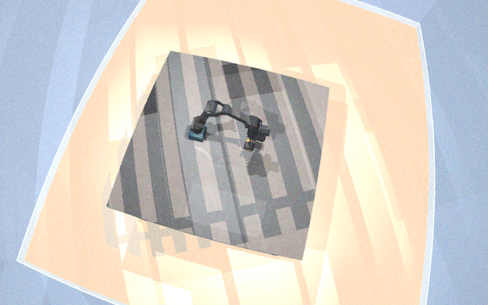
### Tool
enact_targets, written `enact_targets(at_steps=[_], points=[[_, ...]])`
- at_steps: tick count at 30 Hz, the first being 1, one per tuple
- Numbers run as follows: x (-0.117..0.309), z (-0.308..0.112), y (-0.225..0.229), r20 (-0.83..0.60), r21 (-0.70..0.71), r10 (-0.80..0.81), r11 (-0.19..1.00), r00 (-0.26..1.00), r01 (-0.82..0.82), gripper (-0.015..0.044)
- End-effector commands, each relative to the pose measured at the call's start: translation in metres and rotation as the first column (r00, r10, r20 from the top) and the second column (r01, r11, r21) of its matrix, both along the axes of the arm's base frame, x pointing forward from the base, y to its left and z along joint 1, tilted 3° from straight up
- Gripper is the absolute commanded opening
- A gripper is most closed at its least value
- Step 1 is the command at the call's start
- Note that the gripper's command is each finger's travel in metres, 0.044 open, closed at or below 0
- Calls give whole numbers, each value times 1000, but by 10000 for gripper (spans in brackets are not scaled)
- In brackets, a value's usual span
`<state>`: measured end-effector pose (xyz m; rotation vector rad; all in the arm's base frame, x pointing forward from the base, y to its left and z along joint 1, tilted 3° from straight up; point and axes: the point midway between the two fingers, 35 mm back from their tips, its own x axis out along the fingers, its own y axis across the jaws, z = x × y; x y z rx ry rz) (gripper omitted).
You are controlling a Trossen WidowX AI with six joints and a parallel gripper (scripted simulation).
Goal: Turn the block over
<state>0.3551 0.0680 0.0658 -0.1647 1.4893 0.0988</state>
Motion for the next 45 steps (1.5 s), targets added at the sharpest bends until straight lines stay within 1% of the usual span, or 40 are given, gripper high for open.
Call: enact_targets(at_steps=[1,6,9,15,36,41,45], points=[[-3,-30,-2,-32,-6,5,1000,999,-5,440],[-3,-31,-2,-32,-6,5,1000,999,-5,440],[-4,-43,-2,-32,-6,5,1000,999,-5,440],[-4,-46,-2,-32,-6,5,1000,999,-5,440],[-2,-77,-3,-32,-6,5,1000,999,-5,440],[-2,-77,-3,-32,-6,5,1000,999,-5,309],[-2,-77,-3,-32,-6,5,1000,999,-5,282]])
